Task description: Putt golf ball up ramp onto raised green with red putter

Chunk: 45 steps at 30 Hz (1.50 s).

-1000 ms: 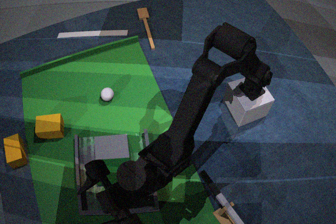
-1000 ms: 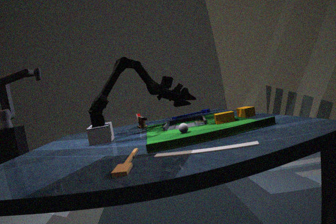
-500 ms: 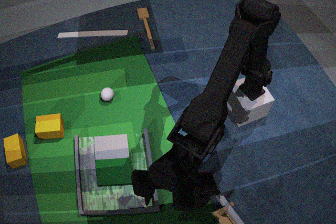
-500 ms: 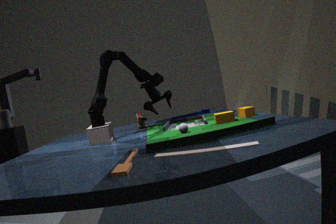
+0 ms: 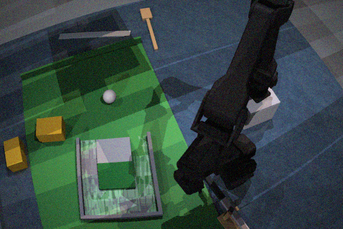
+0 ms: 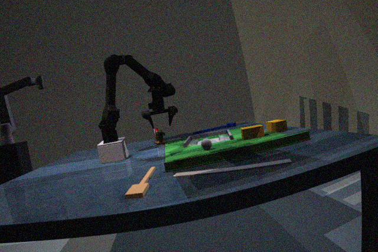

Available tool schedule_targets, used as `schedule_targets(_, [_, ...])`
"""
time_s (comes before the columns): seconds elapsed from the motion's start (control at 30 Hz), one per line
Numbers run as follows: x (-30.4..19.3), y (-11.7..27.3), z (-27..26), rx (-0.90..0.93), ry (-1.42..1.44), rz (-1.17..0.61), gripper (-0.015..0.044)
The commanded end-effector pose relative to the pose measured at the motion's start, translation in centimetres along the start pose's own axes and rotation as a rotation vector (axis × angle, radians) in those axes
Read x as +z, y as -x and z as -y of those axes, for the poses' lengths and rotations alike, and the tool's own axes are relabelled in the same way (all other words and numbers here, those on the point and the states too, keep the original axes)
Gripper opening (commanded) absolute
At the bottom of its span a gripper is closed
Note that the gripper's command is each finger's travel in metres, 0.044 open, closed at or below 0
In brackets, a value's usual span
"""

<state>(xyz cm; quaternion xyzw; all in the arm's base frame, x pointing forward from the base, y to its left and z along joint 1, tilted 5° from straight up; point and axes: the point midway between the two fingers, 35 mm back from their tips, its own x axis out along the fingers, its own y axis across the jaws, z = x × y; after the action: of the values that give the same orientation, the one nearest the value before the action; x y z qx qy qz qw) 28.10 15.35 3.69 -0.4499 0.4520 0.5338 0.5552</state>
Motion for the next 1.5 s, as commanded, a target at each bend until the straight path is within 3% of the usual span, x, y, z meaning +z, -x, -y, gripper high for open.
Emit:
schedule_targets(0.0, [-0.1,-0.7,-0.2,0.008,0.011,0.004,0.044])
schedule_targets(0.4, [-1.1,-4.3,-0.2,0.008,0.011,0.004,0.044])
schedule_targets(1.17, [-1.7,-6.7,-0.2,0.008,0.011,0.004,0.044])
schedule_targets(1.47, [-1.6,-6.4,-0.1,0.003,0.006,0.001,0.0204])
